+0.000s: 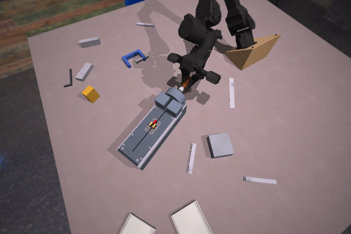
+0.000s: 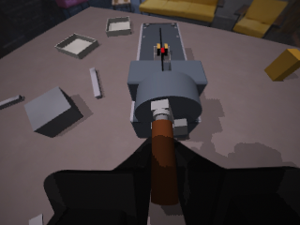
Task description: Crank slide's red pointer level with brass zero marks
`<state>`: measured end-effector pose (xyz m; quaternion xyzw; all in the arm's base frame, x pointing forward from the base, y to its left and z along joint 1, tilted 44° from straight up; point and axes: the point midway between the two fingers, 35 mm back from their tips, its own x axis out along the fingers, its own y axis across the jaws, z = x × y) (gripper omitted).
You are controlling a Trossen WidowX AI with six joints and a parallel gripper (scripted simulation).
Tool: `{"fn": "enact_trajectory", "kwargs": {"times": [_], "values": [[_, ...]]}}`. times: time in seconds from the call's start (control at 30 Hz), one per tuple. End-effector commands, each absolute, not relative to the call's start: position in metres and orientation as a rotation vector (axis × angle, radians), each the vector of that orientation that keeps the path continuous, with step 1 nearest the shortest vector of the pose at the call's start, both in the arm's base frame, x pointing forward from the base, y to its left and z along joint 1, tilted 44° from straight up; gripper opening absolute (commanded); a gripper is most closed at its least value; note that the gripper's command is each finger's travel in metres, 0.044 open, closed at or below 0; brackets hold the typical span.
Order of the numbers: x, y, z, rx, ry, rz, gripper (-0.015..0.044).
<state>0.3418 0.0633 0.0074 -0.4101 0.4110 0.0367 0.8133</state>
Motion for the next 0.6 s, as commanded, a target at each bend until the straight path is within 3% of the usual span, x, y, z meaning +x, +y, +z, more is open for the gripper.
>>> {"fn": "enact_trajectory", "kwargs": {"times": [0.0,0.57], "values": [[0.3450,0.0593,0.0152,-0.873,0.864,0.058,0.0000],[0.3470,0.0554,0.0182,-0.873,0.864,0.058,0.0000]]}}
